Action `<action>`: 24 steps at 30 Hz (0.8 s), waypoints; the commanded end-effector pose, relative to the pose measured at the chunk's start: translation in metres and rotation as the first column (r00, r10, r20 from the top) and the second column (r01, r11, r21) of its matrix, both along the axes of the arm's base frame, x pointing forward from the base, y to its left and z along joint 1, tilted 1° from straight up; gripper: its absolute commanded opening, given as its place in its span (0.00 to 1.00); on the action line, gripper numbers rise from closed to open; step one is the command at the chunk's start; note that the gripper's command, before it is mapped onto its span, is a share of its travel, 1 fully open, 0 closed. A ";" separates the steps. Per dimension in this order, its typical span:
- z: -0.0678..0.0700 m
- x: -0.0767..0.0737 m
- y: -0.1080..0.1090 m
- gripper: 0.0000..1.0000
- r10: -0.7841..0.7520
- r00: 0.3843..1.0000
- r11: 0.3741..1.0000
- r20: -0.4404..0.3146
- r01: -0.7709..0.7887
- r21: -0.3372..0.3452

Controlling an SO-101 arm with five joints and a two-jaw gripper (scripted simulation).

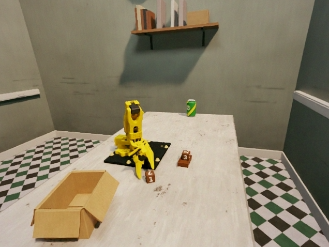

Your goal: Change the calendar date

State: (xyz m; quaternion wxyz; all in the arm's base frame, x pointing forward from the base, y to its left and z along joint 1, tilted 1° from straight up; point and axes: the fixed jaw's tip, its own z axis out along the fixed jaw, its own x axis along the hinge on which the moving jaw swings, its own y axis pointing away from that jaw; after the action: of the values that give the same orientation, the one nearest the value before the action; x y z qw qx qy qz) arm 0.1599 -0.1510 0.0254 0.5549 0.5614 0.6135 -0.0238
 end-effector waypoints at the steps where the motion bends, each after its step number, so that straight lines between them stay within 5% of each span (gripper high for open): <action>1: 0.028 0.002 -0.001 0.35 -0.026 0.978 0.999 0.208 0.022 0.023; 24: 0.032 0.002 -0.001 0.35 -0.012 0.978 1.000 0.210 0.013 -0.004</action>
State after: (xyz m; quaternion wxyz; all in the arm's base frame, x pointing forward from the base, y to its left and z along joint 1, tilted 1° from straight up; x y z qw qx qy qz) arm 0.1599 -0.1510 0.0254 0.5549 0.5614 0.6135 -0.0238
